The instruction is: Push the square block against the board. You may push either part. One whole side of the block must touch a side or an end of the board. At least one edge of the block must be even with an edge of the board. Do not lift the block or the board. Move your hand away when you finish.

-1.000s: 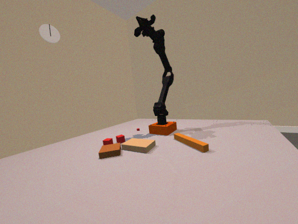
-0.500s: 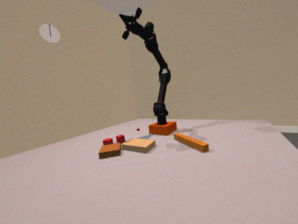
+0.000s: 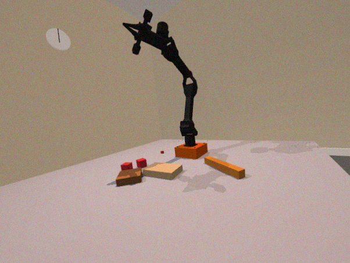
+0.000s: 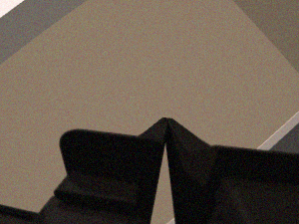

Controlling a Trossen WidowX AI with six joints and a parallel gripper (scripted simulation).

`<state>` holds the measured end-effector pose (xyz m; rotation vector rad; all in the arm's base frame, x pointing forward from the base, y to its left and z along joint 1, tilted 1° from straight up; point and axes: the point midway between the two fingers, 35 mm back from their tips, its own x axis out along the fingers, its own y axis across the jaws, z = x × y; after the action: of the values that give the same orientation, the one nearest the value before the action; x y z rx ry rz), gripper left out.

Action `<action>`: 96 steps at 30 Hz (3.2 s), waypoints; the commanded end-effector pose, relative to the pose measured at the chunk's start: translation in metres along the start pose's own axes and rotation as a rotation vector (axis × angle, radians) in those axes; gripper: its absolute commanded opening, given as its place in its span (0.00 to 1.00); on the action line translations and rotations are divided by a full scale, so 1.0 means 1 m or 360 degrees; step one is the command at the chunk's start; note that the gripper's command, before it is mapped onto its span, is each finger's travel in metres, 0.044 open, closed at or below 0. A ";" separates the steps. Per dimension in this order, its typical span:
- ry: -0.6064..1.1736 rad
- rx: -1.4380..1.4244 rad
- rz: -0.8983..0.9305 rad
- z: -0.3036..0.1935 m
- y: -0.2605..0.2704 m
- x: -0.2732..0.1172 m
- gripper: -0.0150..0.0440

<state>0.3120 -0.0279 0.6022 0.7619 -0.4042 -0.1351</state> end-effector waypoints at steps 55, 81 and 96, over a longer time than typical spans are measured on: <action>0.2741 -0.1379 -0.0498 -0.429 -0.301 -0.104 0.25; 0.3092 -0.1420 -0.0481 -0.479 -0.365 -0.167 0.25; 0.3095 -0.1420 -0.0483 -0.466 -0.369 -0.187 0.25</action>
<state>0.3453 0.0570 -0.0144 -0.1777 1.5430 0.1679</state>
